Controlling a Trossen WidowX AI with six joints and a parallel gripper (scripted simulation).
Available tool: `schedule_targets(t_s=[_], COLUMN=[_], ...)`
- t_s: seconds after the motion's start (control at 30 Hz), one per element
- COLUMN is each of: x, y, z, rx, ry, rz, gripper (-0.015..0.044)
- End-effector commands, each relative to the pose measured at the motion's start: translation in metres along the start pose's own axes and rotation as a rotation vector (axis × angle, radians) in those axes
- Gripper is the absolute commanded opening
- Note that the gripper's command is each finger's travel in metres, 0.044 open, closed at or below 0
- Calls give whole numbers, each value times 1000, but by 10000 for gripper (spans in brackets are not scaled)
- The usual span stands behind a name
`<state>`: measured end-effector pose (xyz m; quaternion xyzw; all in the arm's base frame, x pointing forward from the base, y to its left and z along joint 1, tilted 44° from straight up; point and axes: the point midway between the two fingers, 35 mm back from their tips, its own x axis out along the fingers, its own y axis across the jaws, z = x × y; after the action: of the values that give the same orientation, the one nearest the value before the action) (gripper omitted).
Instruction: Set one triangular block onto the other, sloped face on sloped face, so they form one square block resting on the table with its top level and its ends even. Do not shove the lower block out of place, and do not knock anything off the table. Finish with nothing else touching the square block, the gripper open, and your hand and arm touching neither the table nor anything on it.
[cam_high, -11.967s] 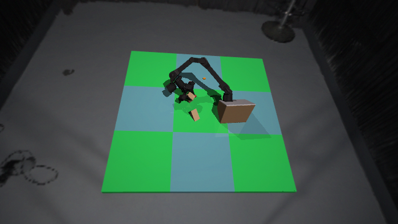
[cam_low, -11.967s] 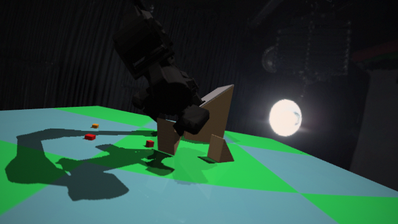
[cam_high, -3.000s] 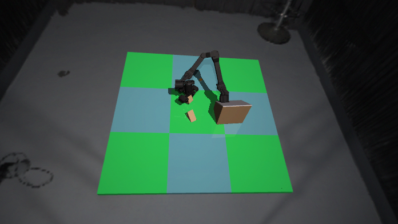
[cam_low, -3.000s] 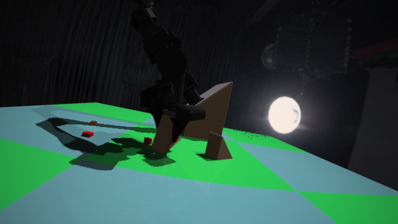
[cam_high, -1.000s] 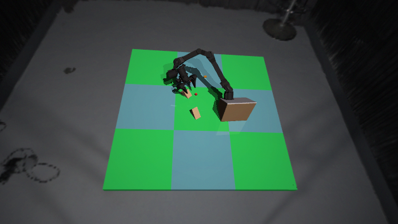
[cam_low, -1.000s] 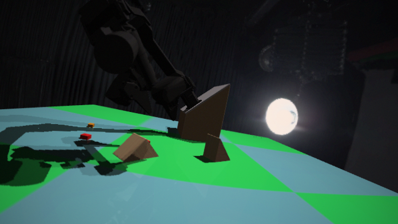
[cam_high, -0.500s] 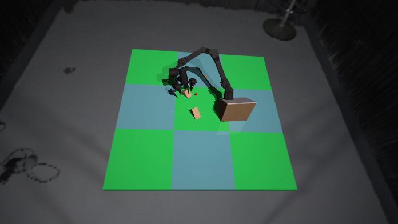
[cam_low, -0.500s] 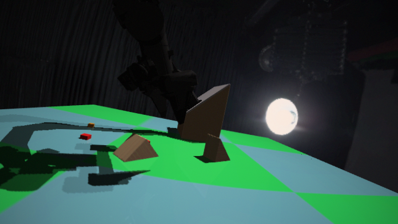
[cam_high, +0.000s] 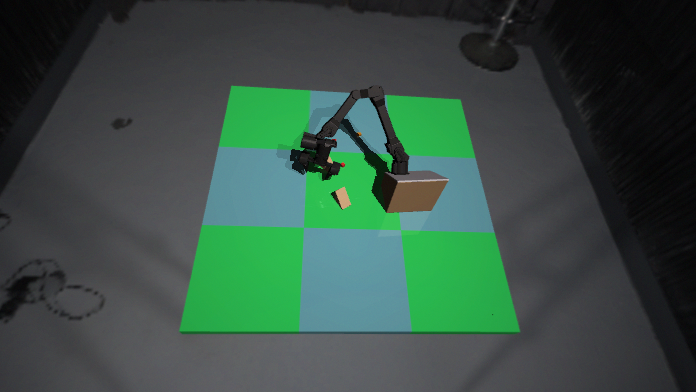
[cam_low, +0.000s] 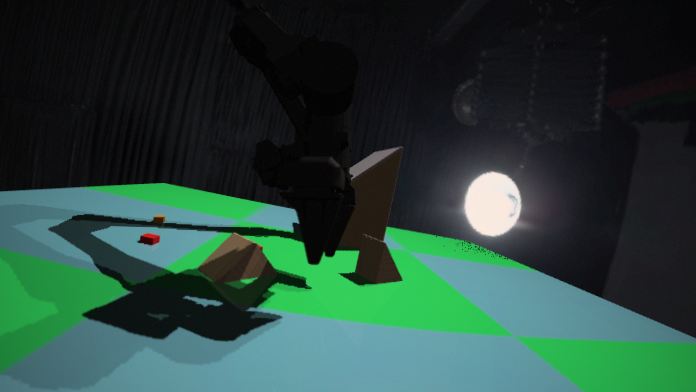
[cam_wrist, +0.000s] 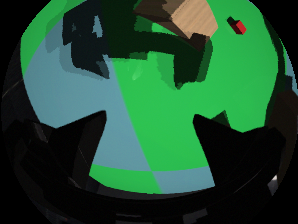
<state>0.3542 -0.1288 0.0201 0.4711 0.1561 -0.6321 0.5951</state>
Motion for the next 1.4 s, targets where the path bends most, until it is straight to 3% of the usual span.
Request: schedule_targets(t_s=[0.0, 0.73, 1.37], x=[7, -46, -44], y=[-32, -90, -89], z=[-1, 51, 54], rx=[748, 1808, 1833], ry=[-81, 214, 224], rz=[374, 859, 864], gripper=[440, 440, 440])
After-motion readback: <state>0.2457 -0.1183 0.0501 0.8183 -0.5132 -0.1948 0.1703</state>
